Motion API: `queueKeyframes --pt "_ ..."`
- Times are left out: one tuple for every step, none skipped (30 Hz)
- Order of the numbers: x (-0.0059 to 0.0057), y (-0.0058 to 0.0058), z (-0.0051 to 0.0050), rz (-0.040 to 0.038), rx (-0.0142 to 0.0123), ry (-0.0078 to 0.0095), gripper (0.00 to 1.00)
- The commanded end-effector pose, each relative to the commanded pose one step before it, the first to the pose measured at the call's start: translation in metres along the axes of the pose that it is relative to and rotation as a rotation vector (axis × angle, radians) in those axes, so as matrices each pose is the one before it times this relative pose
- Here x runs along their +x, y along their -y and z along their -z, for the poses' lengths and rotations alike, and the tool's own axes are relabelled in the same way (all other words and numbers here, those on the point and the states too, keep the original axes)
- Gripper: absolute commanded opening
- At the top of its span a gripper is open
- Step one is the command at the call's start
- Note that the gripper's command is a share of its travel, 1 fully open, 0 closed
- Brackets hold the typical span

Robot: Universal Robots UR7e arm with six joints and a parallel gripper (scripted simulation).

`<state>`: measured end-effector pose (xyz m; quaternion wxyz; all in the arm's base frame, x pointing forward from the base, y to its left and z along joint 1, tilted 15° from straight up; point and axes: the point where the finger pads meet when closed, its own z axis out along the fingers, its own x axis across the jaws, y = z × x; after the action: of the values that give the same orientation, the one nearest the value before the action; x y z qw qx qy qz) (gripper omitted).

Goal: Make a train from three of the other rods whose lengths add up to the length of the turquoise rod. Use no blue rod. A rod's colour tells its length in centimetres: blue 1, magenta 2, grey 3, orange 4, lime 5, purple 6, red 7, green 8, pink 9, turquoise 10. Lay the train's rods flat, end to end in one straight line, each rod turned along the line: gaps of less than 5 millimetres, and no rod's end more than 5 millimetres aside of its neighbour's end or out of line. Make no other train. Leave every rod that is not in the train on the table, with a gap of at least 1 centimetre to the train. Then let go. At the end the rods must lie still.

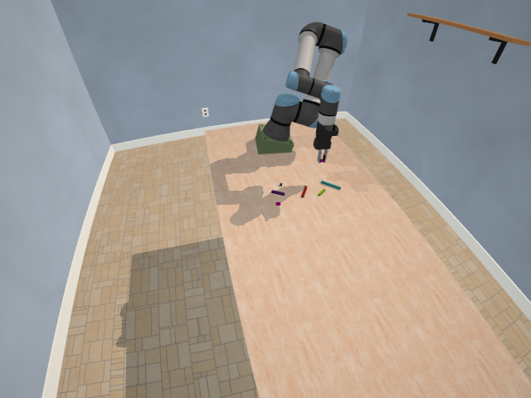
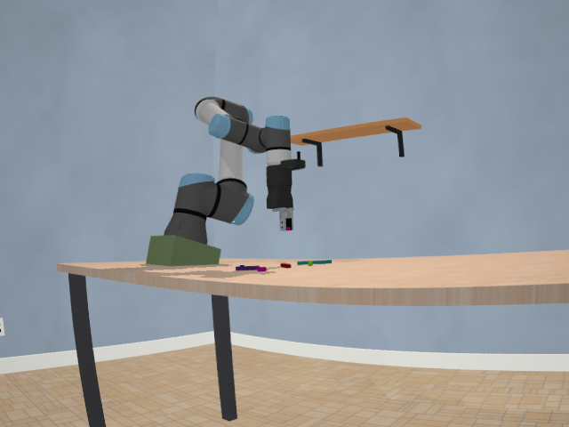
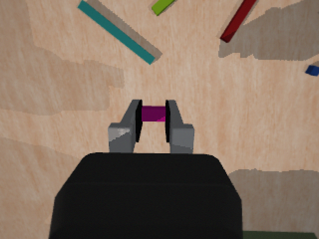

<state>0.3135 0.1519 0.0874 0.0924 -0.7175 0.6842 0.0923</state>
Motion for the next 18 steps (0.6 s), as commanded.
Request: queueKeyframes --pt "0.01653 0.00574 0.00021 0.07379 0.00062 -0.00143 0.40" --pt "0.00517 0.00103 -0.00001 0.02318 -0.00004 -0.00015 0.40" --pt "0.00540 0.00082 0.00000 0.02411 -0.00004 -0.00007 0.40" --pt "0.00548 0.00056 0.00001 0.02442 -0.00003 0.00002 0.40" --pt "0.00541 0.00029 0.00001 0.02412 -0.00001 0.00011 0.40" --pt "0.00000 0.00000 0.00000 0.00000 0.00000 0.00000 0.40" --pt "0.00000 0.00000 0.00000 0.00000 0.00000 0.00000 0.40" --pt "0.00520 0.00004 0.00002 0.02320 0.00001 0.00018 0.40" --pt "0.00484 -0.00018 0.00003 0.02171 0.00004 0.00024 0.40" --pt "0.00437 -0.00035 0.00003 0.01970 0.00006 0.00028 0.40" --pt "0.00381 -0.00045 0.00003 0.01726 0.00008 0.00029 0.40" --pt "0.00318 -0.00048 0.00003 0.01450 0.00008 0.00027 0.40" --pt "0.00251 -0.00045 0.00002 0.01154 0.00008 0.00023 0.40" --pt "0.00185 -0.00037 0.00002 0.00855 0.00007 0.00018 0.40" --pt "0.00123 -0.00027 0.00001 0.00570 0.00005 0.00013 0.40" --pt "0.00069 -0.00016 0.00001 0.00320 0.00003 0.00007 0.40" --pt "0.00028 -0.00006 0.00000 0.00128 0.00001 0.00003 0.40" --pt "0.00004 -0.00001 0.00000 0.00020 0.00000 0.00000 0.40"
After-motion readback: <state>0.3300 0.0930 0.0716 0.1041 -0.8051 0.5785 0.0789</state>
